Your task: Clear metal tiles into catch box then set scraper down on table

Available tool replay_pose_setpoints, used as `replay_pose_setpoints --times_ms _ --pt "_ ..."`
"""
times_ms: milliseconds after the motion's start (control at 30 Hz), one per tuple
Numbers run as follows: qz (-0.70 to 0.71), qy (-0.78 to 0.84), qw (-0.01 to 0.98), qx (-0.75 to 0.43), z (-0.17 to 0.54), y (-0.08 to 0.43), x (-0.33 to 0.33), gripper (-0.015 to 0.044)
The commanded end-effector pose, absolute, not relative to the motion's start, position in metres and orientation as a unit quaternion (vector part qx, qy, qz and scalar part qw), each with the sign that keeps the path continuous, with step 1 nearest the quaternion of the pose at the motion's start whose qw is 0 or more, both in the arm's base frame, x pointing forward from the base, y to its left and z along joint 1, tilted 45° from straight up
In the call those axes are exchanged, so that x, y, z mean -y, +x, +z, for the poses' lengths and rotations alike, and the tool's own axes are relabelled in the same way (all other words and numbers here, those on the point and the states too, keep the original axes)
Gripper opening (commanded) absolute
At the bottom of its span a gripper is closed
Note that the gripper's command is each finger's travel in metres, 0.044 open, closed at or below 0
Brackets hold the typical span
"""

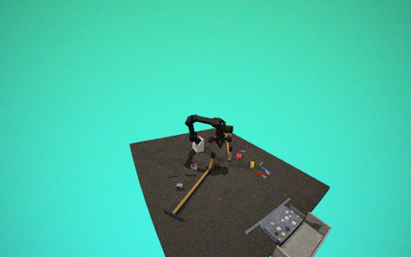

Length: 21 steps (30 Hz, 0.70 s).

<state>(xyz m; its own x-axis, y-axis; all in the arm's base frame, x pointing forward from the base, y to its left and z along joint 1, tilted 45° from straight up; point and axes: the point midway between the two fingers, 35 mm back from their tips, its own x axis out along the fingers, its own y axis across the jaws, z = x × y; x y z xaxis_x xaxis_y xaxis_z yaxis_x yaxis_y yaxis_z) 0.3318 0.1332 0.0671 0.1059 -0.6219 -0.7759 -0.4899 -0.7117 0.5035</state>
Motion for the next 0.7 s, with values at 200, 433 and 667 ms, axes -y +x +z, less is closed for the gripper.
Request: replay_pose_setpoints --times_ms 200,433,667 --pt "-0.609 0.711 0.196 0.291 0.041 0.32 -0.167 0.0" --pt "-0.635 0.679 0.282 0.235 0.024 0.309 -0.186 0.0" --pt "-0.648 0.654 0.335 0.198 0.013 0.3 -0.198 0.0"
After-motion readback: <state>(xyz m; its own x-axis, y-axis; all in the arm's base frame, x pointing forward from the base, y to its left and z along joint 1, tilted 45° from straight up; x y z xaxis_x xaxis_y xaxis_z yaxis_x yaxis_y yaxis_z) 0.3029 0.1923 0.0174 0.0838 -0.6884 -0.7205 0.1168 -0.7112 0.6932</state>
